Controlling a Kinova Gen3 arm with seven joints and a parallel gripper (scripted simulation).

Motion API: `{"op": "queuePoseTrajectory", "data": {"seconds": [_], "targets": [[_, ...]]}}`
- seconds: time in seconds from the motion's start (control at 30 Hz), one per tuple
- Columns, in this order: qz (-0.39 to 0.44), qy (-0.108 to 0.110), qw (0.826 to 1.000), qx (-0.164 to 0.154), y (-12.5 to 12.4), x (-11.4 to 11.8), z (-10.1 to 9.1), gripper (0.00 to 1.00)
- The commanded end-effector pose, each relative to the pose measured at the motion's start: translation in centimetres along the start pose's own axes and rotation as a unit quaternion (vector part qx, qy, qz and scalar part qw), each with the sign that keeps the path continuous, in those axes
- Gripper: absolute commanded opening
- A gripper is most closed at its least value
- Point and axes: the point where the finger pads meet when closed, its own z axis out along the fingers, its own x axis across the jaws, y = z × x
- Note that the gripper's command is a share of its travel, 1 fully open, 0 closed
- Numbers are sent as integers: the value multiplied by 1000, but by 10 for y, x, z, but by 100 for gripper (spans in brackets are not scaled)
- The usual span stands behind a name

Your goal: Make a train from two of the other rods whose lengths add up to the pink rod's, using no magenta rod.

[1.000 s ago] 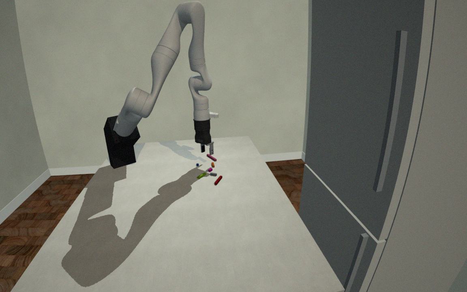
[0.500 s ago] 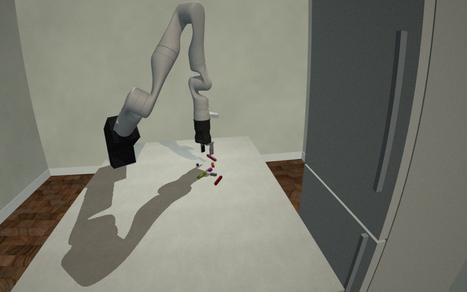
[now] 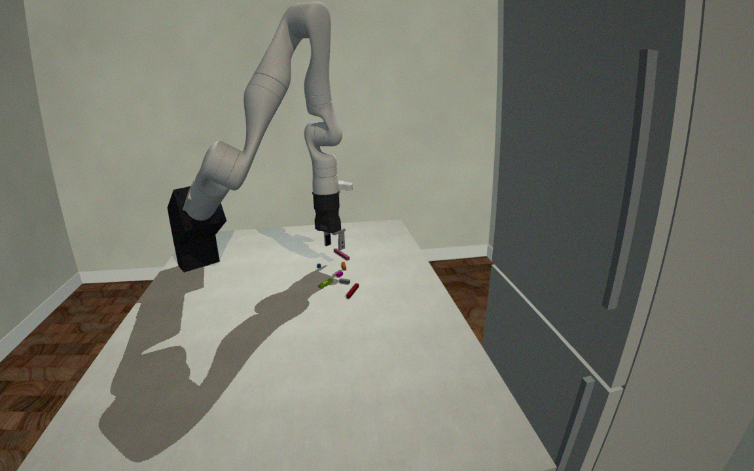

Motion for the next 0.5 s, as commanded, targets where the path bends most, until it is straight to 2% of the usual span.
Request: {"op": "queuePoseTrajectory", "data": {"seconds": [0.0,0.23,0.47], "targets": [[-2,0,1000,1,-1,0,0,100],[-22,0,1000,1,-1,1,-1,100],[-85,-1,996,1,-3,4,-2,100]]}}
